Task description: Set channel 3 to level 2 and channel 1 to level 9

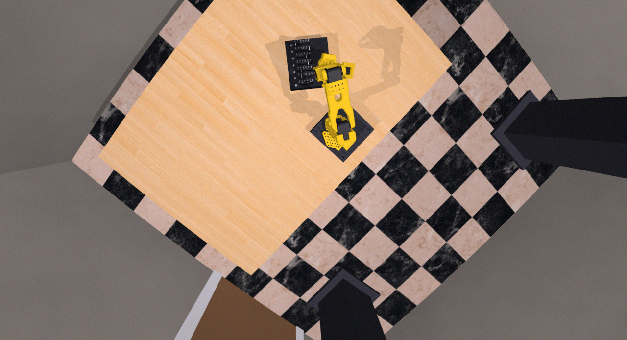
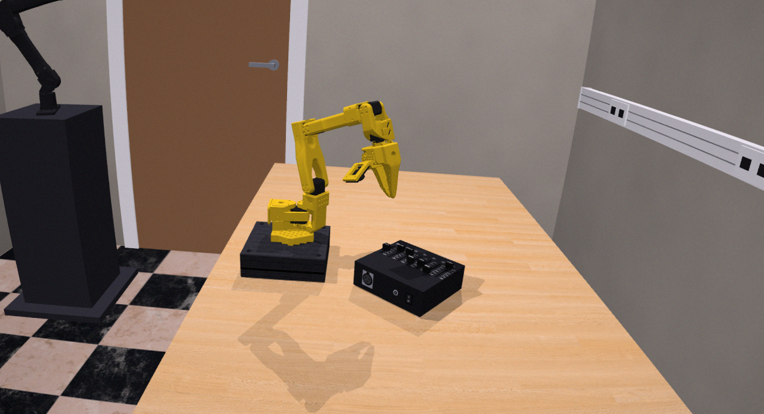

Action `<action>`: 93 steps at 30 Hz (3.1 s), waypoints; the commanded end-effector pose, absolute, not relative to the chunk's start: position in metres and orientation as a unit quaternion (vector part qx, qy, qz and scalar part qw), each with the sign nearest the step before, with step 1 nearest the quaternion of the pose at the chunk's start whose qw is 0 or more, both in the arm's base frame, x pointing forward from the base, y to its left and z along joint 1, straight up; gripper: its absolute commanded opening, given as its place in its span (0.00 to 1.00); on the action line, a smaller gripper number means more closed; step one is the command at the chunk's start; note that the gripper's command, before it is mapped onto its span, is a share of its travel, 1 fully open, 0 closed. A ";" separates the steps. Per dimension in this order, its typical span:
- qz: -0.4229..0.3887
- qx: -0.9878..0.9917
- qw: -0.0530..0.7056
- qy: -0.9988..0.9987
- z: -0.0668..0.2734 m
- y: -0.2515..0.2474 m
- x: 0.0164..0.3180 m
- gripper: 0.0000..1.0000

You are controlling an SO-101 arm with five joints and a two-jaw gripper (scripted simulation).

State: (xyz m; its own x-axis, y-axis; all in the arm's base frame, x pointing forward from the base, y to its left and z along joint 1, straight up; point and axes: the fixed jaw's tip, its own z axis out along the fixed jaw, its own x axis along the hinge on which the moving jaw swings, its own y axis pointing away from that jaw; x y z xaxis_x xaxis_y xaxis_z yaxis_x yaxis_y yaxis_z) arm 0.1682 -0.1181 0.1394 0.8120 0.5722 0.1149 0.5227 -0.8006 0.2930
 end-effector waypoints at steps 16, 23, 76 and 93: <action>0.050 0.938 0.058 0.338 0.101 -0.121 0.210 0.00; 0.048 0.938 0.055 0.339 0.098 -0.121 0.212 0.00; 0.020 0.930 0.022 0.367 0.070 -0.113 0.229 0.00; 0.020 0.930 0.022 0.367 0.070 -0.113 0.229 0.00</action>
State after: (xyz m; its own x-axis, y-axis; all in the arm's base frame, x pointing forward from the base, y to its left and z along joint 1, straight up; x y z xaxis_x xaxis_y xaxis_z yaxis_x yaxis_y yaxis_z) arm 0.2286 -0.1153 0.0721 0.7385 0.6738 0.0260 0.6711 -0.7382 0.0686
